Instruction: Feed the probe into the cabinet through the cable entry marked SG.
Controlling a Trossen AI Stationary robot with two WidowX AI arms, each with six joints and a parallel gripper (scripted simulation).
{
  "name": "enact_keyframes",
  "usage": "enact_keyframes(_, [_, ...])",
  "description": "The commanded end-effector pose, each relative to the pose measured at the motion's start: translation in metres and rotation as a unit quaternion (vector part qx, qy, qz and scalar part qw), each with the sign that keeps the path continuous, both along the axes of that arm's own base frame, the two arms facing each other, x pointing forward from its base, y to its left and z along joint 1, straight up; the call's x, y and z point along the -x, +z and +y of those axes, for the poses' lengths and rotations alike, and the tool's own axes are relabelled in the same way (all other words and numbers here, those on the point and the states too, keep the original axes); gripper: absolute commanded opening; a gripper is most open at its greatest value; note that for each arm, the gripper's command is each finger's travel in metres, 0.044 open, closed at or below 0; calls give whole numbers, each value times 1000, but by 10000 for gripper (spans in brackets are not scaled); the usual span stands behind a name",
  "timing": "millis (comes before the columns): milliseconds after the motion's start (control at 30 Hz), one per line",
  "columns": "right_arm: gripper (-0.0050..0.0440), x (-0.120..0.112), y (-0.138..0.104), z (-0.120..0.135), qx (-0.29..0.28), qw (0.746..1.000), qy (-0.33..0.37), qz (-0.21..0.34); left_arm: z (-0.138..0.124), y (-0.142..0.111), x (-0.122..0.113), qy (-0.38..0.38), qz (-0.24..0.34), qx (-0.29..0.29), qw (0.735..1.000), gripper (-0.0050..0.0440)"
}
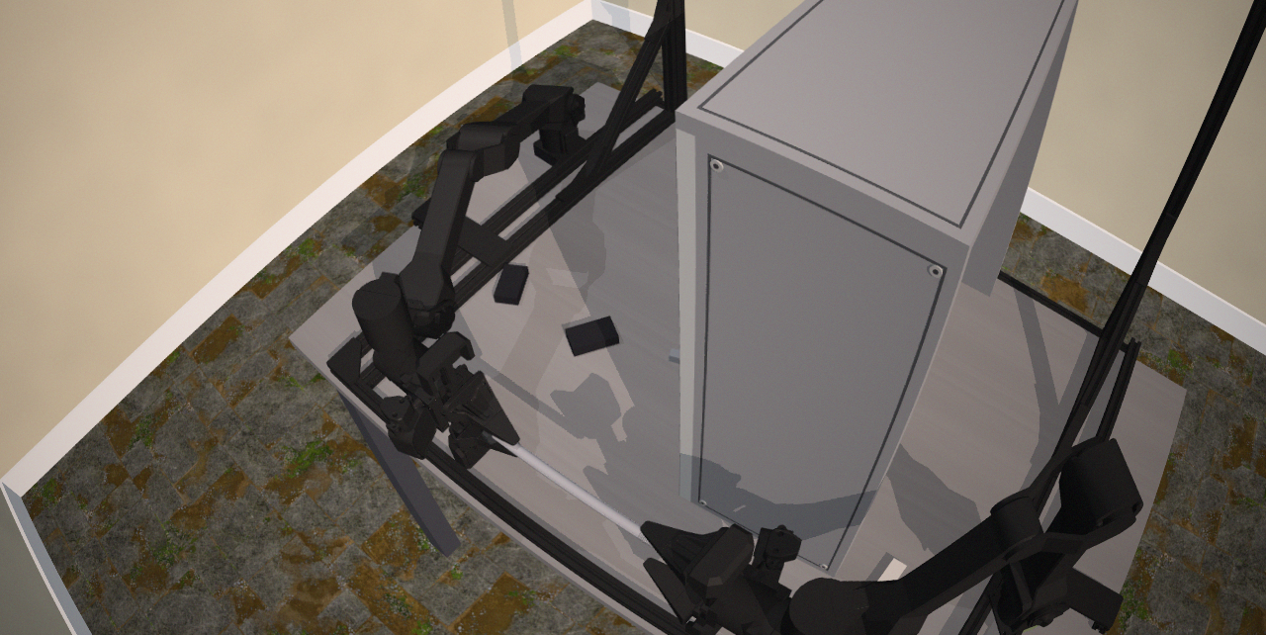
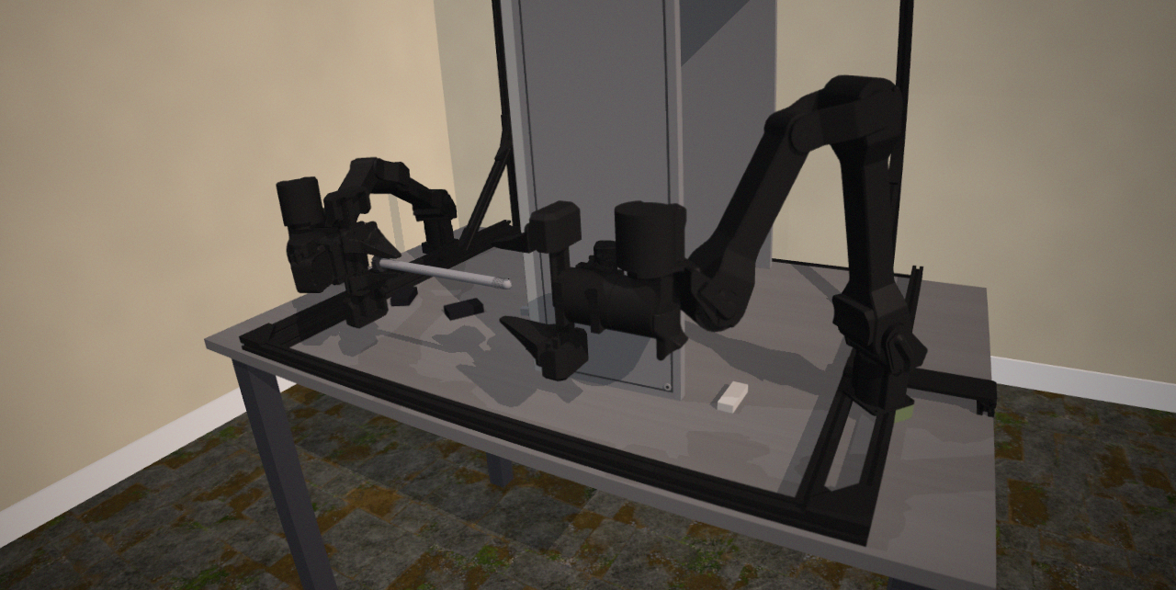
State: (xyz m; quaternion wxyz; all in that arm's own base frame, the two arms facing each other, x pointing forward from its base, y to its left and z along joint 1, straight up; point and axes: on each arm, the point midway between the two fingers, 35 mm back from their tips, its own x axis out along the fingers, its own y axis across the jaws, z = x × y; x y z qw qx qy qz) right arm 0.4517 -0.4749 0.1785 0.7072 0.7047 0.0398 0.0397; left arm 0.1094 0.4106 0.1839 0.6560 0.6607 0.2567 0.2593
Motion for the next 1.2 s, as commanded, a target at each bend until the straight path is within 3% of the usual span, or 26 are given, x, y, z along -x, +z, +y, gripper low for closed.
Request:
enact_keyframes(0, [0, 0, 0, -1, -2, 1000, -2, 0, 1, -2, 0, 1, 0, 3, 1000, 440])
enact_keyframes(633, [0, 0, 0, -1, -2, 1000, -2, 0, 1, -2, 0, 1, 0, 3, 1000, 440])
enact_keyframes(733, [0, 0, 0, -1, -2, 1000, -2, 0, 1, -4, -12, -4, -32, 48, 998, 440])
enact_keyframes(833, [0, 0, 0, -1, -2, 1000, -2, 0, 22, -9, 28, 94, -49, 94, 990, 440])
enact_keyframes(867, [0, 0, 0, -1, -2, 1000, -2, 0, 28, 5, 40, 115, -58, 91, 987, 440])
enact_keyframes(1000, [0, 0, 0, -1, -2, 1000, -2, 0, 21, 84, 48, 144, -134, 68, 978, 440])
enact_keyframes(1067, [0, 0, 0, -1, -2, 1000, -2, 0, 21, 84, 48, 144, -134, 68, 978, 440])
enact_keyframes(1167, [0, 0, 0, -1, -2, 1000, -2, 0, 2, 154, 56, 158, -208, 44, 964, 440])
